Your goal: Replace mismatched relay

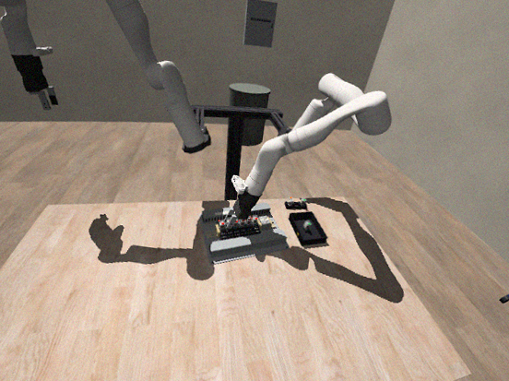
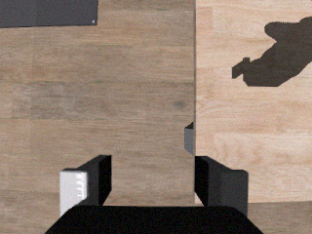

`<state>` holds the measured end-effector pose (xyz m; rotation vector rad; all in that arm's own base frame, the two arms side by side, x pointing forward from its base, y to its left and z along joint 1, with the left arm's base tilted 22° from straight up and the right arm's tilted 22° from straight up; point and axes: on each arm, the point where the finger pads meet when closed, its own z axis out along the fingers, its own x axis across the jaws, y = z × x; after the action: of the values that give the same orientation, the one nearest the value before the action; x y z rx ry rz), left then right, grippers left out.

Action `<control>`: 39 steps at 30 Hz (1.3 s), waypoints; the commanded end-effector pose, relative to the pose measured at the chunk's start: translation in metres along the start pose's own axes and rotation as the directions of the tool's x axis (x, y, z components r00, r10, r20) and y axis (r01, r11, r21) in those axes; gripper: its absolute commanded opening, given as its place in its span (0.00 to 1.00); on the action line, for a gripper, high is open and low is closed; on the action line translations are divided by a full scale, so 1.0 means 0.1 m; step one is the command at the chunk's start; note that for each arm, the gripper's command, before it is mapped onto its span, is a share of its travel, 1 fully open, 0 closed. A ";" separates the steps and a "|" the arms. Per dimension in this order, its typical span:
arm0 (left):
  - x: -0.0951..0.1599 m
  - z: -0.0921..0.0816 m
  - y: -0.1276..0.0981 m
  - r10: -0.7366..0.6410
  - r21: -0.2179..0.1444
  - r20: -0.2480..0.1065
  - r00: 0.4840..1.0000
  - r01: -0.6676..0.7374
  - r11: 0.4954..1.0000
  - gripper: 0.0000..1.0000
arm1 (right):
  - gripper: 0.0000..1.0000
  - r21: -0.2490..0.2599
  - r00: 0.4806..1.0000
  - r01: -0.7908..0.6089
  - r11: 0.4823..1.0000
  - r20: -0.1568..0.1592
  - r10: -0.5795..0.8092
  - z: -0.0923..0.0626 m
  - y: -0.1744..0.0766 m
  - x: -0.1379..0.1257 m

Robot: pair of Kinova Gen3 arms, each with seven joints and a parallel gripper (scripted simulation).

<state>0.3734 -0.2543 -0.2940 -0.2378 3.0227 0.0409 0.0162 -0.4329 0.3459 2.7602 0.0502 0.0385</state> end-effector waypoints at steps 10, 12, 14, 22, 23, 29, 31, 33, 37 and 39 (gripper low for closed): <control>-0.01 0.01 0.00 0.001 0.002 0.001 1.000 -0.001 1.000 0.00 | 1.00 -0.001 1.000 0.000 1.000 0.000 0.000 0.00 0.00 0.00; -0.01 0.02 0.00 0.001 0.002 0.001 1.000 -0.001 1.000 0.00 | 1.00 -0.001 1.000 0.000 1.000 0.000 0.000 0.00 0.00 0.00; -0.01 0.02 0.00 0.001 0.002 0.001 1.000 -0.001 1.000 0.00 | 1.00 -0.001 1.000 0.000 1.000 0.000 0.000 0.00 0.00 0.00; -0.01 0.03 0.00 0.001 0.002 0.001 1.000 -0.001 1.000 0.00 | 1.00 -0.001 1.000 0.000 1.000 0.000 0.000 0.00 0.00 0.00; -0.01 0.03 0.00 0.001 0.002 0.001 1.000 -0.001 1.000 0.00 | 1.00 -0.001 1.000 0.000 1.000 0.000 0.000 0.00 0.00 0.00; -0.01 0.04 0.01 0.001 0.002 0.001 1.000 -0.001 1.000 0.00 | 1.00 -0.001 1.000 0.000 1.000 0.000 0.000 0.00 0.00 0.00; -0.01 0.04 0.01 0.001 0.002 0.001 1.000 -0.001 1.000 0.00 | 1.00 -0.001 1.000 0.000 1.000 0.000 0.000 0.00 0.00 0.00; -0.01 0.04 0.01 0.001 0.002 0.001 1.000 -0.001 1.000 0.00 | 1.00 -0.001 1.000 0.000 1.000 0.000 0.000 0.00 0.00 0.00; -0.01 0.04 0.01 0.001 0.002 0.001 1.000 -0.001 1.000 0.00 | 1.00 -0.001 1.000 0.000 1.000 0.000 0.000 0.00 0.00 0.00; -0.01 0.04 0.01 0.001 0.002 0.001 1.000 -0.001 1.000 0.00 | 1.00 -0.001 1.000 0.000 1.000 0.000 0.000 0.00 0.00 0.00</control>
<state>0.3736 -0.2525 -0.2987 -0.2377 3.0227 0.0408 0.0162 -0.4329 0.3459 2.7602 0.0502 0.0385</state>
